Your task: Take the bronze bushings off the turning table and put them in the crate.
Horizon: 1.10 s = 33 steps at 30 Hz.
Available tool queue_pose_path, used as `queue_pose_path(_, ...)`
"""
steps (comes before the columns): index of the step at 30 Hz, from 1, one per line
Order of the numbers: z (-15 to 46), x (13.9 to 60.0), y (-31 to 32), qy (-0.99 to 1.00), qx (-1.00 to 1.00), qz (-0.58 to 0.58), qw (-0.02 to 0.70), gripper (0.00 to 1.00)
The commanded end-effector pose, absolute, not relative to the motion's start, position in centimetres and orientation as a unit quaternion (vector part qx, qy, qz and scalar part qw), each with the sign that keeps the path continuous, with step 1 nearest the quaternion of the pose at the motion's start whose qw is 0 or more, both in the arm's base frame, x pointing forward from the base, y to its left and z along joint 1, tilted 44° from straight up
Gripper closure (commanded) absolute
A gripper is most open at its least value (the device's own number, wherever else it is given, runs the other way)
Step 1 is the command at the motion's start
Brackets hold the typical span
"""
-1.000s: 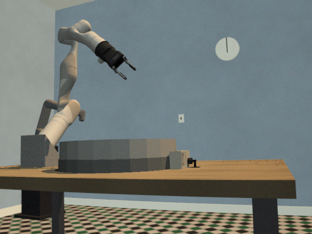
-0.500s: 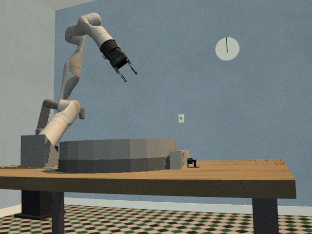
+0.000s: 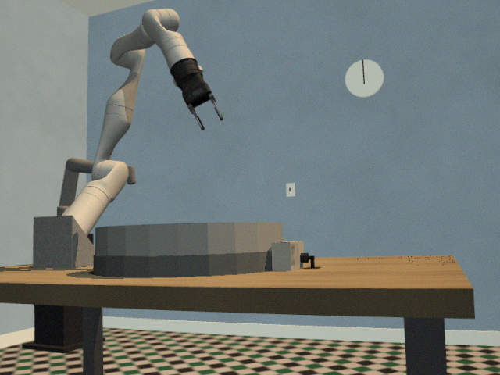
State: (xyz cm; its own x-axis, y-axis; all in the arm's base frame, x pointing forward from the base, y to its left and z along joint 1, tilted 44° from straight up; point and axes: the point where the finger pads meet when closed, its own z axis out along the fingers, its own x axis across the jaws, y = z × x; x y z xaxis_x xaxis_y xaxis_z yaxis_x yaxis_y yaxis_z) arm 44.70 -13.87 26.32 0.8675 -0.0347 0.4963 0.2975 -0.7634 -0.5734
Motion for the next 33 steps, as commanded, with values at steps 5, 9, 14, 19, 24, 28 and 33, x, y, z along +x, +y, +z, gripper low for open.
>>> queue_pose_path(5, 26.37, 44.95, -14.12, -0.112, -0.916, -0.145, 0.357, 0.00)
queue_pose_path(9, 26.37, 44.95, -14.12, -0.112, -0.916, -0.145, 0.357, 0.00)
queue_pose_path(14, 26.37, 44.95, -14.12, -0.112, -0.916, -0.145, 0.357, 0.00)
queue_pose_path(19, 26.42, 44.89, -14.28, -0.135, -0.917, -0.079, 0.368, 0.00)
queue_pose_path(24, 26.41, 44.86, -14.34, -0.151, -0.914, -0.034, 0.375, 0.00)
queue_pose_path(28, 26.41, 44.86, -14.34, -0.151, -0.914, -0.034, 0.375, 0.00)
queue_pose_path(33, 26.41, 44.86, -14.34, -0.151, -0.914, -0.034, 0.375, 0.00)
